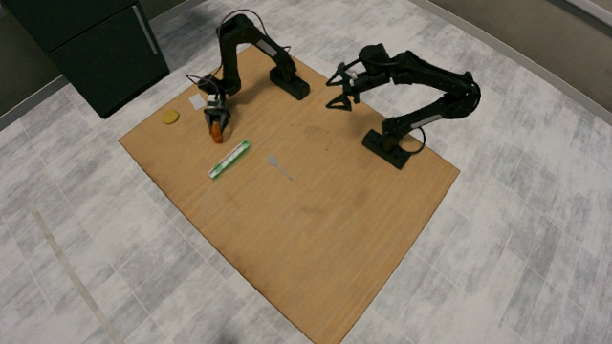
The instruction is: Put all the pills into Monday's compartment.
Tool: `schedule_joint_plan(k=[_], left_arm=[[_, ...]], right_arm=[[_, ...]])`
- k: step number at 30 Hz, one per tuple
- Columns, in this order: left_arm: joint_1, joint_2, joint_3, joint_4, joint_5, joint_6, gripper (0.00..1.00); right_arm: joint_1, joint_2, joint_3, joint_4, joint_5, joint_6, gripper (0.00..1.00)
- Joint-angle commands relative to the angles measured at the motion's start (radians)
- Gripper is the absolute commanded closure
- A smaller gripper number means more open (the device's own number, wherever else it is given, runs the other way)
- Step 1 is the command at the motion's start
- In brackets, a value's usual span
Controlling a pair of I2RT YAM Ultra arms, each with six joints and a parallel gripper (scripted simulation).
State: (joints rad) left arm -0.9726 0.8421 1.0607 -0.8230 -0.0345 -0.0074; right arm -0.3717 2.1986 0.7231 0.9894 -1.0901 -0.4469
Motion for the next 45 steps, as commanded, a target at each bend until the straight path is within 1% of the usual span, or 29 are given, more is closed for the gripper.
schedule_joint_plan(k=[1,5,8,12,15,20,22,23,33,37,39,40,41,45], left_arm=[[-0.009,0.011,0.042,0.023,-0.011,-0.008,0.00],[-0.009,0.011,0.042,0.022,-0.008,-0.007,0.00],[-0.009,0.012,0.042,0.017,-0.008,-0.007,0.00],[-0.009,0.012,0.042,0.017,-0.008,-0.007,0.00],[-0.003,0.003,0.031,0.011,-0.004,-0.002,0.00],[-0.003,0.003,0.031,0.011,-0.004,-0.002,0.00],[-0.003,0.003,0.031,0.011,-0.004,-0.002,0.00],[-0.003,0.003,0.031,0.011,-0.004,-0.002,0.00],[-0.003,0.003,0.031,0.011,-0.004,-0.002,0.00],[-0.003,0.003,0.031,0.011,-0.004,-0.002,0.00],[-0.003,0.003,0.031,0.011,-0.004,-0.002,0.00],[-0.003,0.003,0.031,0.011,-0.004,-0.002,0.00],[-0.003,0.003,0.031,0.011,-0.004,-0.002,0.00],[-0.003,0.003,0.031,0.011,-0.004,-0.002,0.00]], right_arm=[[-0.017,-0.037,-0.052,0.028,-0.098,-0.039,0.64],[-0.022,-0.043,-0.071,0.017,-0.103,-0.040,0.64],[-0.025,-0.049,-0.082,-0.009,-0.088,-0.048,0.64],[-0.007,-0.056,-0.059,-0.094,-0.014,-0.123,0.64],[0.012,-0.079,-0.052,-0.196,0.081,-0.230,0.64],[0.068,-0.186,-0.017,-0.403,0.239,-0.427,0.64],[0.068,-0.186,-0.017,-0.403,0.239,-0.427,0.64],[0.077,-0.214,0.005,-0.511,0.276,-0.492,0.64],[0.154,-0.381,0.099,-0.954,0.510,-0.832,0.64],[0.182,-0.420,0.140,-1.102,0.588,-0.941,0.64],[0.182,-0.420,0.140,-1.102,0.588,-0.941,0.64],[0.196,-0.417,0.171,-1.171,0.621,-0.976,0.64],[0.202,-0.423,0.180,-1.193,0.635,-0.992,0.64],[0.221,-0.436,0.219,-1.234,0.652,-1.007,0.64]])
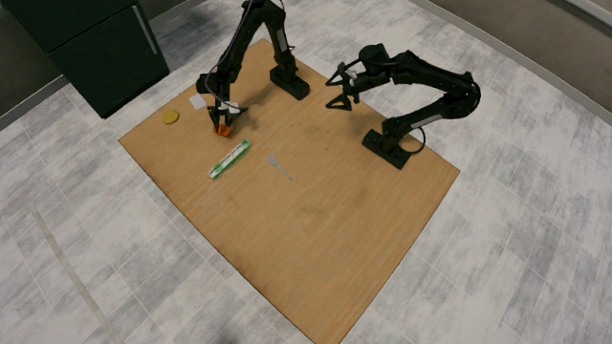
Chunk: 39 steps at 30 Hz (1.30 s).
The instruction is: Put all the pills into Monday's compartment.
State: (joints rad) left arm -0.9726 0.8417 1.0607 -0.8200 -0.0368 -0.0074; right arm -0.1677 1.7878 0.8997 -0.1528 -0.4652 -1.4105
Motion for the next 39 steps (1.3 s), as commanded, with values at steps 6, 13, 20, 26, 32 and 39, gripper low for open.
schedule_joint_plan(k=[6,13,20,26,32,39], left_arm=[[-0.003,0.004,0.031,0.008,-0.001,-0.002,0.00],[-0.003,0.004,0.031,0.008,-0.001,-0.002,0.00],[-0.003,0.004,0.031,0.008,-0.001,-0.002,0.00],[-0.003,0.004,0.031,0.008,-0.001,-0.002,0.00],[-0.003,0.004,0.031,0.008,-0.001,-0.002,0.00],[-0.003,0.004,0.031,0.008,-0.001,-0.002,0.00]], right_arm=[[0.015,-0.018,0.056,-0.098,0.025,-0.039,0.64],[0.015,-0.017,0.057,-0.099,0.025,-0.039,0.64],[0.057,-0.042,0.017,-0.059,0.166,-0.001,0.64],[0.166,-0.059,-0.005,-0.067,0.268,0.015,0.64],[0.219,-0.049,-0.002,-0.045,0.370,0.042,0.64],[0.328,-0.033,0.014,-0.065,0.513,0.071,0.64]])
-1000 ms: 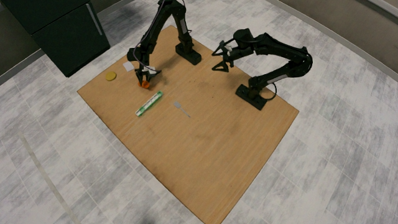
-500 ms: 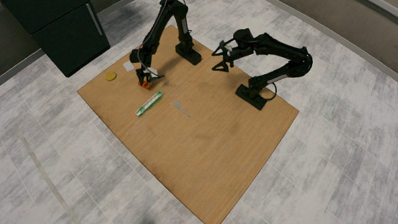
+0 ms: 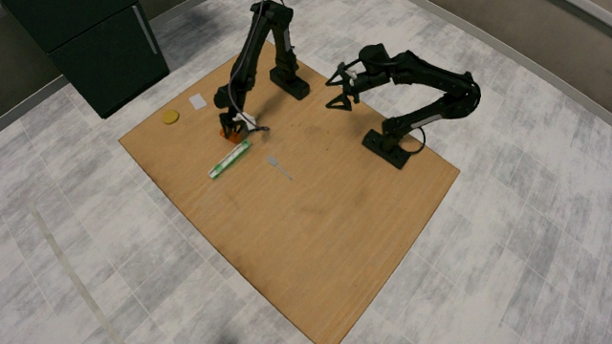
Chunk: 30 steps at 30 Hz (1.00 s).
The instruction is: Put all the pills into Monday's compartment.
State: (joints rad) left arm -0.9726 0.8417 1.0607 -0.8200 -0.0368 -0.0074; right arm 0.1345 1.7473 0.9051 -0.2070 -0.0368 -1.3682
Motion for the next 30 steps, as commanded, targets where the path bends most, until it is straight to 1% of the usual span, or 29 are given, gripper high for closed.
schedule_joint_plan(k=[1,2,8,26,28,30], left_arm=[[-0.003,0.004,0.031,0.008,-0.001,-0.002,0.00],[-0.003,0.004,0.031,0.008,-0.001,-0.002,0.00],[-0.003,0.004,0.031,0.008,-0.001,-0.002,0.00],[-0.003,0.004,0.031,0.008,-0.001,-0.002,0.00],[-0.003,0.004,0.031,0.008,-0.001,-0.002,0.00],[-0.003,0.004,0.031,0.008,-0.001,-0.002,0.00]], right_arm=[[0.049,0.011,0.014,-0.010,0.101,0.032,0.64],[0.058,0.014,0.016,-0.012,0.128,0.038,0.64],[0.100,0.029,0.026,-0.016,0.171,0.049,0.64],[0.095,0.022,0.017,-0.007,0.164,0.044,0.64],[0.103,0.032,0.029,-0.026,0.207,0.043,0.64],[0.119,0.038,0.037,-0.041,0.288,0.040,0.64]])
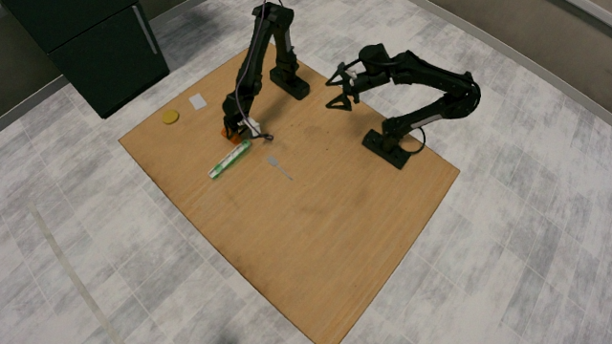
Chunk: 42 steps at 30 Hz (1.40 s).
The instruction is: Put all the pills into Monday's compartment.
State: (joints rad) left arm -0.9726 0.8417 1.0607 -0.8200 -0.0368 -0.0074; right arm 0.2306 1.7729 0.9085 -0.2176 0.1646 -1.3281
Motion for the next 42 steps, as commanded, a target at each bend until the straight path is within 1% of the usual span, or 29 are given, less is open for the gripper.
schedule_joint_plan(k=[1,2,7,24,25,27,29,31,42], left_arm=[[-0.003,0.004,0.031,0.008,-0.001,-0.002,0.00],[-0.003,0.004,0.031,0.008,-0.001,-0.002,0.00],[-0.003,0.004,0.031,0.008,-0.001,-0.002,0.00],[-0.003,0.004,0.031,0.008,-0.001,-0.002,0.00],[-0.003,0.004,0.031,0.008,-0.001,-0.002,0.00],[-0.003,0.004,0.031,0.008,-0.001,-0.002,0.00],[-0.003,0.004,0.031,0.008,-0.001,-0.002,0.00],[-0.003,0.004,0.031,0.008,-0.001,-0.002,0.00],[-0.003,0.004,0.031,0.008,-0.001,-0.002,0.00]], right_arm=[[0.039,0.017,0.043,-0.040,0.132,-0.002,0.64],[0.057,0.026,0.053,-0.040,0.125,-0.001,0.64],[0.105,0.053,0.089,-0.060,0.197,-0.001,0.64],[0.100,0.056,0.094,-0.067,0.195,0.003,0.64],[0.095,0.058,0.094,-0.069,0.217,0.010,0.64],[0.095,0.058,0.094,-0.069,0.217,0.010,0.64],[0.126,0.072,0.099,-0.076,0.279,0.010,0.64],[0.153,0.092,0.108,-0.080,0.308,0.011,0.64],[0.147,0.087,0.114,-0.087,0.312,0.015,0.64]])
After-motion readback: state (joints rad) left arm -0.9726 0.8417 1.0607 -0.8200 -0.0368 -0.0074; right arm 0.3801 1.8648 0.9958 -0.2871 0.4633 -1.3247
